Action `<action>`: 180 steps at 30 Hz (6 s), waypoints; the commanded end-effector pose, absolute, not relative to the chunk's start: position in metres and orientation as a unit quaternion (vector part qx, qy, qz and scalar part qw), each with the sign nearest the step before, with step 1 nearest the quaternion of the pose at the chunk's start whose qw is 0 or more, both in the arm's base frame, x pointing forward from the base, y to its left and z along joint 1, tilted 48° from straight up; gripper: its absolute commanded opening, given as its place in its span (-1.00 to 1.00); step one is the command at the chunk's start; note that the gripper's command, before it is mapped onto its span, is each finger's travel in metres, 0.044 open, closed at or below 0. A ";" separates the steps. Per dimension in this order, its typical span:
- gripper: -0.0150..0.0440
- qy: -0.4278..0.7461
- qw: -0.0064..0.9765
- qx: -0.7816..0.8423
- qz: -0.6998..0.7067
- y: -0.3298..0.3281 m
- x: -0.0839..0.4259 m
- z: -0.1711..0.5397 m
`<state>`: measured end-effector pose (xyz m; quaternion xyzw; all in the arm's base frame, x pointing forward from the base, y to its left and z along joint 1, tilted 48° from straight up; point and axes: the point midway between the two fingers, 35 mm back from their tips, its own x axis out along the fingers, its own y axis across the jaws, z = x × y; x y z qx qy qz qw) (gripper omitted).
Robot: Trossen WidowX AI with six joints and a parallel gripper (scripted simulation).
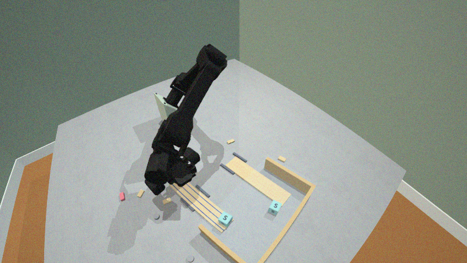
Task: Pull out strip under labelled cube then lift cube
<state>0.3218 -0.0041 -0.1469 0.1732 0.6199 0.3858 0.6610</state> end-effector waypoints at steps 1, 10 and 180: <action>-0.49 0.630 0.650 0.175 0.387 -0.002 0.307 -0.152; -0.49 0.630 0.650 0.175 0.387 -0.006 0.293 -0.154; 0.36 0.590 0.665 0.116 0.444 0.032 0.441 -0.112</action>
